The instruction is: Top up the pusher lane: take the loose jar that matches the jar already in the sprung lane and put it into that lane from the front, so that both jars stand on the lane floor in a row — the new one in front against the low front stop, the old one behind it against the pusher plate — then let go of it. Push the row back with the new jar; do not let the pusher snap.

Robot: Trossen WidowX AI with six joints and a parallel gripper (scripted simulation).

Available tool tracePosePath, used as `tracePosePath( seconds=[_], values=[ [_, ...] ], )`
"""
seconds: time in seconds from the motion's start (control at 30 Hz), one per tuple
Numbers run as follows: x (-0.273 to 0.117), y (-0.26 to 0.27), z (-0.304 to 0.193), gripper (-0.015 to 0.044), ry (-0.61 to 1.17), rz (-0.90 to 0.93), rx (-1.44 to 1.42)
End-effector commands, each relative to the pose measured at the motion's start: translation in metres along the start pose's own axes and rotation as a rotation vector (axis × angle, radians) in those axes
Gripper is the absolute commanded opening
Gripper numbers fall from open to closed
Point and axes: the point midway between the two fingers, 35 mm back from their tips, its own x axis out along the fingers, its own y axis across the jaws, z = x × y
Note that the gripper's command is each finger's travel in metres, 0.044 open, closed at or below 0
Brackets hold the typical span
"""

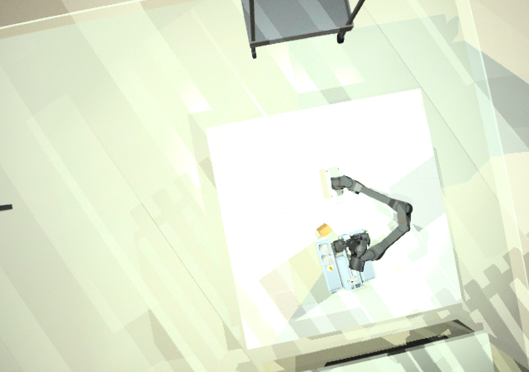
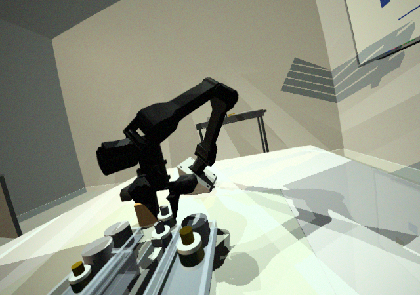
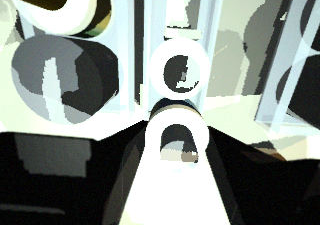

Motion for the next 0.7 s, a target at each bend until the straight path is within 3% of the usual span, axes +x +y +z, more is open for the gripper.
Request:
tracePosePath(
  seconds=[0.0, 0.67],
  values=[
    [-0.0031, 0.002, 0.0084, 0.0, -0.023, 0.005, -0.011],
    [-0.0053, 0.0032, 0.0164, 0.0, -0.023, 0.005, -0.011]
  ],
)
